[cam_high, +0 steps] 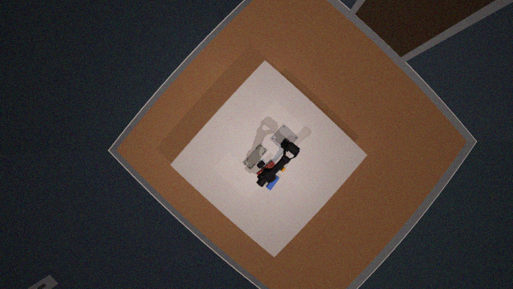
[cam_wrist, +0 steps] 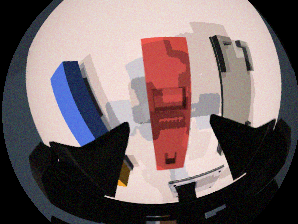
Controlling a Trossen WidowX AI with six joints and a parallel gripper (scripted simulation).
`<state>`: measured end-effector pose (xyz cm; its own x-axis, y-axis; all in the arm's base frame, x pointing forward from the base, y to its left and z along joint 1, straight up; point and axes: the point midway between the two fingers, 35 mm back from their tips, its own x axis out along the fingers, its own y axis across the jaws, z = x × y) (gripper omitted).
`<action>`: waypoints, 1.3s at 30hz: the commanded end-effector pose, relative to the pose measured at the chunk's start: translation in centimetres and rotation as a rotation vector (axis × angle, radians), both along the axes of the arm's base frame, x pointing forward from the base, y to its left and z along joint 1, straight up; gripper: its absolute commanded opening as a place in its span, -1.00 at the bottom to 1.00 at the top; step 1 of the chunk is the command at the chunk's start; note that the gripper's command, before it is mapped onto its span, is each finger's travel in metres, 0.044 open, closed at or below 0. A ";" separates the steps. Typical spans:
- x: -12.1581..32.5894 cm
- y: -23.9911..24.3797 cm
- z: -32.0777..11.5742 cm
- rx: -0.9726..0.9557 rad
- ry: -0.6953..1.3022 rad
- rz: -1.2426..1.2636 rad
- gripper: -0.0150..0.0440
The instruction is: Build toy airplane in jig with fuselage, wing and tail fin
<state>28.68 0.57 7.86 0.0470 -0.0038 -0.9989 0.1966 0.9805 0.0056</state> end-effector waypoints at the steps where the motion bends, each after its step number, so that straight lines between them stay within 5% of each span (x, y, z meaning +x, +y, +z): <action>1: -0.2 0.1 -1.0 0.004 0.019 0.005 1.00; 22: -0.2 0.1 -4.1 0.003 0.016 0.002 1.00; 31: -0.2 0.1 -4.1 0.003 0.016 0.002 0.20; 39: -0.2 0.1 -4.1 0.003 0.016 0.002 -0.05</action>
<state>28.54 0.58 3.91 0.0357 -0.0023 -0.9994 0.1960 0.9806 0.0048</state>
